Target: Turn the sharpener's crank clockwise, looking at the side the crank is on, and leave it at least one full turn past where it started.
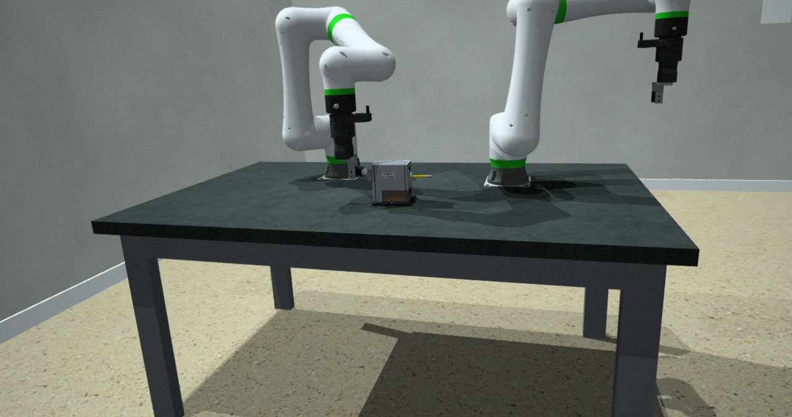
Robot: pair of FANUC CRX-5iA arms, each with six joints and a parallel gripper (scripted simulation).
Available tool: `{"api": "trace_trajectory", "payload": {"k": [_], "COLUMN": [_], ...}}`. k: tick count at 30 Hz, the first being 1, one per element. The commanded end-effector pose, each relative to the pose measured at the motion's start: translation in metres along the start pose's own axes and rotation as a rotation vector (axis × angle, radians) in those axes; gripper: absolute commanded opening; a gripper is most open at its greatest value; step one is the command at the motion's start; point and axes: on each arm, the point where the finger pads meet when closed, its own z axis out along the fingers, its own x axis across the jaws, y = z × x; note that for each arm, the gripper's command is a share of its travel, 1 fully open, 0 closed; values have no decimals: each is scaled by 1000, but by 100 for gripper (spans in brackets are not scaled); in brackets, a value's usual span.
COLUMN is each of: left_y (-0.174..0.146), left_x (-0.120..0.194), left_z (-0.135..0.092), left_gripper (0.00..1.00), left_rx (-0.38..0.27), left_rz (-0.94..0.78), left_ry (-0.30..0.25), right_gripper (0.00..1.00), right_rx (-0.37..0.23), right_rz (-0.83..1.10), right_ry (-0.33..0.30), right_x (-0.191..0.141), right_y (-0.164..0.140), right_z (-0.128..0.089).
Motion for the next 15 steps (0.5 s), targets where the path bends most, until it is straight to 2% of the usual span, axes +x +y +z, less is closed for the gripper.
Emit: {"api": "trace_trajectory", "payload": {"k": [1,15], "left_y": [0,0], "left_x": [0,0], "left_z": [-1,-1], "left_gripper": [100,100], "left_rx": [-2,-2], "left_rz": [0,0], "left_ry": [0,0], "right_gripper": [0,0], "right_rx": [0,0], "right_rz": [0,0], "right_ry": [3,3], "right_x": [3,7], "right_y": [0,0], "right_z": [4,19]}}
